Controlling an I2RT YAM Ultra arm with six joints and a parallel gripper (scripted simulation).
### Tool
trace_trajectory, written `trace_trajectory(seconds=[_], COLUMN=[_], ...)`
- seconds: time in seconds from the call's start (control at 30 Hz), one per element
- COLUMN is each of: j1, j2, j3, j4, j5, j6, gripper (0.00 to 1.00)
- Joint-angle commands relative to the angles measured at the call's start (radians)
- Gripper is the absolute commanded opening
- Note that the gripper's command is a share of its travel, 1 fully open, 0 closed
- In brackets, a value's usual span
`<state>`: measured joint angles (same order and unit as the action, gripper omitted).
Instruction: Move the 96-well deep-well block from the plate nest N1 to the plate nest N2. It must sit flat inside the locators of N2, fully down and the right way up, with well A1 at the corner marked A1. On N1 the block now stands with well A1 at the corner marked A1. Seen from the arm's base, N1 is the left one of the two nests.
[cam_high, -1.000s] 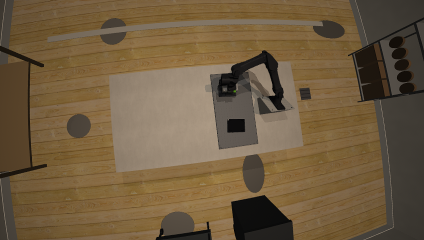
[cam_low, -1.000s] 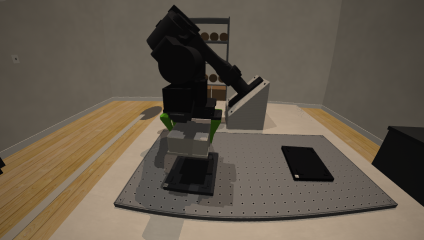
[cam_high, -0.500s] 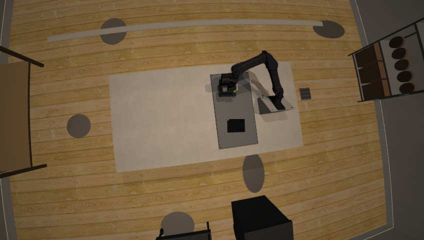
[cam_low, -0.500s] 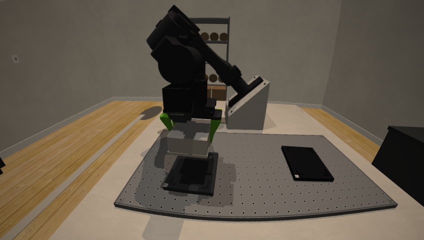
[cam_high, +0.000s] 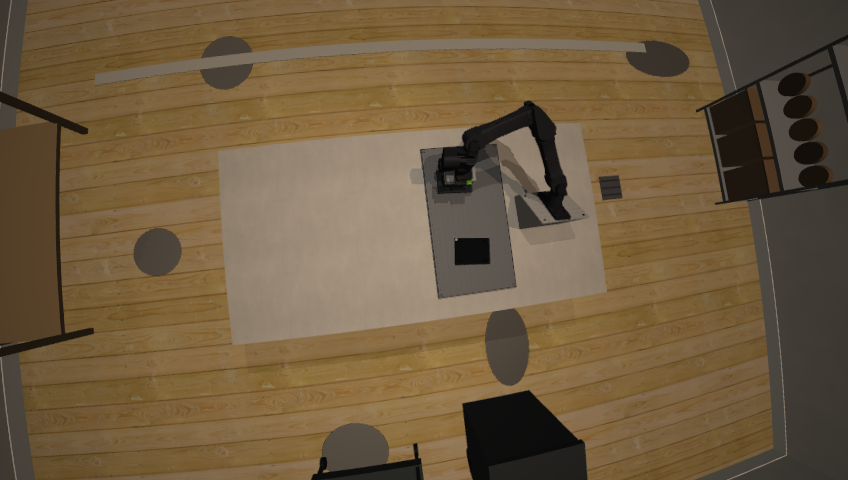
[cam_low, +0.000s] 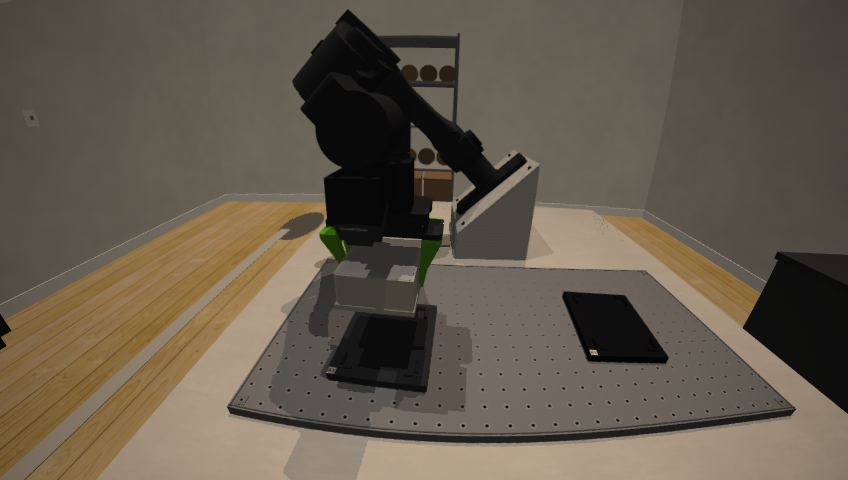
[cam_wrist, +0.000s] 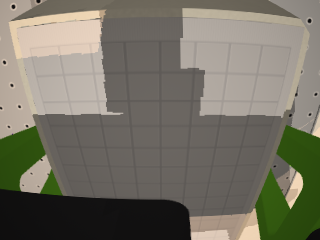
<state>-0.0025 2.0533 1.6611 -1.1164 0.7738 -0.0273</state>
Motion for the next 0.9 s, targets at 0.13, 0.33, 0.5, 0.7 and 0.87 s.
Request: trace_trajectory(seconds=[0.13, 0.33, 0.5, 0.7, 0.87], j1=[0.018, 0.018, 0.018, 0.018, 0.007], j2=[-0.034, -0.034, -0.034, -0.034, -0.032], j3=[-0.001, 0.0, 0.001, 0.002, -0.018], j4=[-0.002, -0.003, -0.003, -0.003, 0.017], j5=[-0.005, -0.005, -0.005, -0.005, -0.005], j6=[-0.005, -0.005, -0.005, -0.005, -0.011], gripper=[0.0, 0.0, 0.0, 0.0, 0.0])
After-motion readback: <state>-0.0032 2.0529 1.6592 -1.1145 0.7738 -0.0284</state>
